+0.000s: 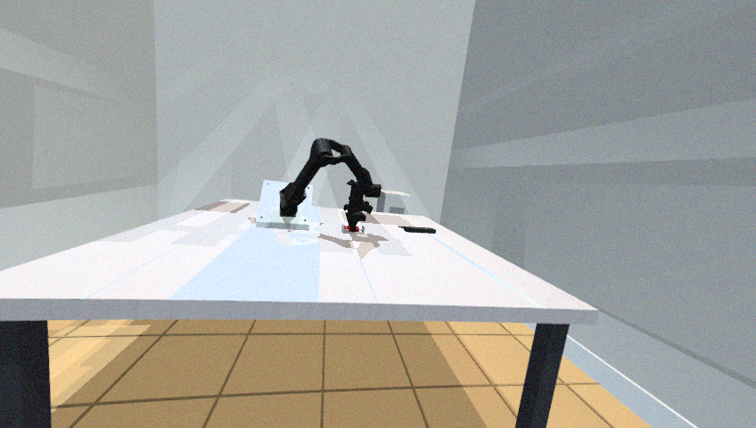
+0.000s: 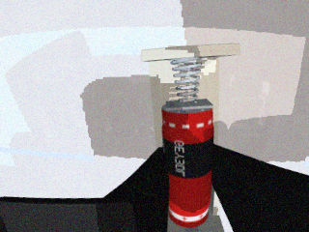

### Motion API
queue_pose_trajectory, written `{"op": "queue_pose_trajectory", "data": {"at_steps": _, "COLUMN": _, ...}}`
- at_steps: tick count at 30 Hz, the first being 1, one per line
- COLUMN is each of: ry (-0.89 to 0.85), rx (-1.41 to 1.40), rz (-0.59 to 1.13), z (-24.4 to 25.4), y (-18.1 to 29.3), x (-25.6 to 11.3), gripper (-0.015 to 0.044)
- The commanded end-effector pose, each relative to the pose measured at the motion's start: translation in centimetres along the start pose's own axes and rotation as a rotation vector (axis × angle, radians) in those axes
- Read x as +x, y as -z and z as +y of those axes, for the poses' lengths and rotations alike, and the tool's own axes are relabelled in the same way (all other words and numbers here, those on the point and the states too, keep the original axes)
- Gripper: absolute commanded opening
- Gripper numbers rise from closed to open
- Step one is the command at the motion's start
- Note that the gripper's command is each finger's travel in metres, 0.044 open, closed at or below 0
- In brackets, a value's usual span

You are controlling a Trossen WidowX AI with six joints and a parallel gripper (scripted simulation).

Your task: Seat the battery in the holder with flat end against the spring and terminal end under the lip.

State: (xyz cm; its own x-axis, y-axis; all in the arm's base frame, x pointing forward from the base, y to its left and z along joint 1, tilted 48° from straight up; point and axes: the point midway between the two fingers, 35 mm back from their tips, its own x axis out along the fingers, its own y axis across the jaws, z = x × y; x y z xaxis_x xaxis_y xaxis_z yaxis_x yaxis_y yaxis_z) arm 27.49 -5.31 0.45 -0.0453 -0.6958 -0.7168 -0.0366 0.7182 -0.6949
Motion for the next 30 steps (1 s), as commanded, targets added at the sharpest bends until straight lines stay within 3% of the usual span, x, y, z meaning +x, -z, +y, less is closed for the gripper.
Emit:
{"op": "queue_pose_trajectory", "data": {"at_steps": 1, "ry": 0.001, "rx": -0.004, "rz": 0.000, "z": -0.1, "y": 0.1, "x": 0.0, "gripper": 0.0081}}
{"op": "queue_pose_trajectory", "data": {"at_steps": 15, "ry": 0.000, "rx": -0.004, "rz": -0.001, "z": -0.1, "y": 0.1, "x": 0.0, "gripper": 0.0081}}
{"op": "queue_pose_trajectory", "data": {"at_steps": 19, "ry": 0.000, "rx": -0.004, "rz": -0.001, "z": -0.1, "y": 0.1, "x": 0.0, "gripper": 0.0182}}
{"op": "queue_pose_trajectory", "data": {"at_steps": 30, "ry": -0.003, "rx": 0.001, "rz": -0.002, "z": 0.1, "y": 0.1, "x": -1.5, "gripper": 0.0182}}
